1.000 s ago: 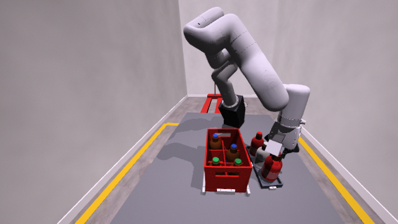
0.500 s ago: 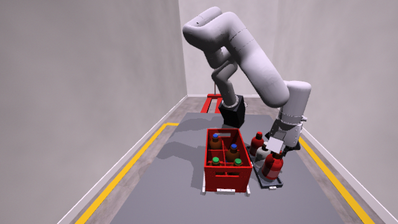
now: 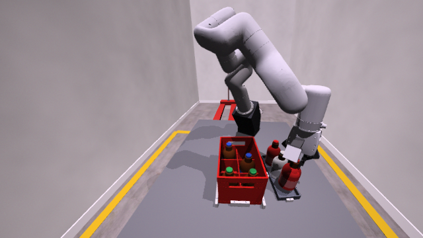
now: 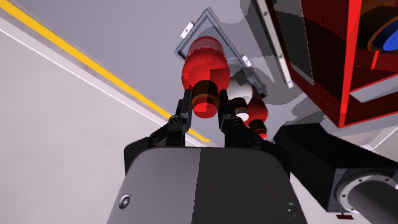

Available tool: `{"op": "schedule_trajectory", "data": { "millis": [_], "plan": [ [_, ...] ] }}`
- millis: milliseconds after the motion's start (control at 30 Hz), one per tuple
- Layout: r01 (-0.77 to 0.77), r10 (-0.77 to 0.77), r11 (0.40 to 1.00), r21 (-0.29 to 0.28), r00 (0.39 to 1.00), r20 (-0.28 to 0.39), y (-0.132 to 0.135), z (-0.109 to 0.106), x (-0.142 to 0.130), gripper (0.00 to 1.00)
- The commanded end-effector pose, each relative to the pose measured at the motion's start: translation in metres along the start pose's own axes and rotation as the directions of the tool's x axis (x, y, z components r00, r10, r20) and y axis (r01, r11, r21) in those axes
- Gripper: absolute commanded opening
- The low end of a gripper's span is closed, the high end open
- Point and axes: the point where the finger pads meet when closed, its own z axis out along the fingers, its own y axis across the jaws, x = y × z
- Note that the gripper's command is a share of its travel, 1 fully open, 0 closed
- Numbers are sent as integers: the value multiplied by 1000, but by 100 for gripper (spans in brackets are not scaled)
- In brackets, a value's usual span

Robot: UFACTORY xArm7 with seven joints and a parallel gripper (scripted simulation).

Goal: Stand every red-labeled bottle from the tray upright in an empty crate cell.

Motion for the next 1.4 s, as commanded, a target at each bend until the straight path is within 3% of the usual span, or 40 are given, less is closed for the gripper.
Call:
{"op": "schedule_trajectory", "data": {
  "millis": [0,800,1367],
  "plan": [
    [0,0,1000,5,1000,0,-2,-2,0,0],
    [0,0,1000,5,1000,0,-2,-6,0,0],
    [0,0,1000,5,1000,0,-2,-22,0,0]
  ]
}}
